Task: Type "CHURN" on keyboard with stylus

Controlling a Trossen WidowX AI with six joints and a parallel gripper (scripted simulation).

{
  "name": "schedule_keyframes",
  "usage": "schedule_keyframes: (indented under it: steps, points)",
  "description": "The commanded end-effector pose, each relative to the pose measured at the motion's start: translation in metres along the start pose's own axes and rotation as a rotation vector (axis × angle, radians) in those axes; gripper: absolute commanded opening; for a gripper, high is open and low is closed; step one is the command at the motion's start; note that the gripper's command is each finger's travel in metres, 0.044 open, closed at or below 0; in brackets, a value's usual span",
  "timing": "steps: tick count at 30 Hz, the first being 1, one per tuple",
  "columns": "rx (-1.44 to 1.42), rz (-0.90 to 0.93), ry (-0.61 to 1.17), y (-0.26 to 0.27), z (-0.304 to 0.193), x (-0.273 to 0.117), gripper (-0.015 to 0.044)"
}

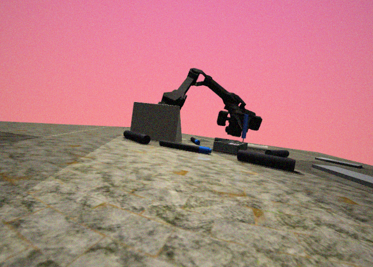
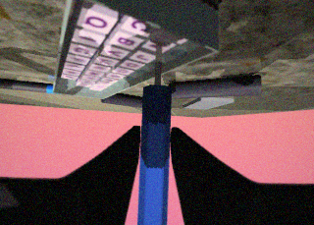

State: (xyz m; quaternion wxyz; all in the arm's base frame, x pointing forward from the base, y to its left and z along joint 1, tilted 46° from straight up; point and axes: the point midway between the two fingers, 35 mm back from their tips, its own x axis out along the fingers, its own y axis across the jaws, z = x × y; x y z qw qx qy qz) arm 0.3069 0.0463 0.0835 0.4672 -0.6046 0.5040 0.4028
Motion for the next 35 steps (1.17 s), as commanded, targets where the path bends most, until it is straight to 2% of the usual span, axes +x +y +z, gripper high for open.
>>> schedule_keyframes:
  steps: [1,13,22,35]
  points:
    - [0.003,0.001,0.005,0.0,0.001,0.002,0.0081]
    - [0.003,0.001,0.005,0.0,0.0,0.001,0.0081]
    - [0.002,0.001,0.006,0.0,-0.031,-0.017,0.0081]
    - [0.006,0.003,0.004,0.001,-0.029,-0.015,0.0081]
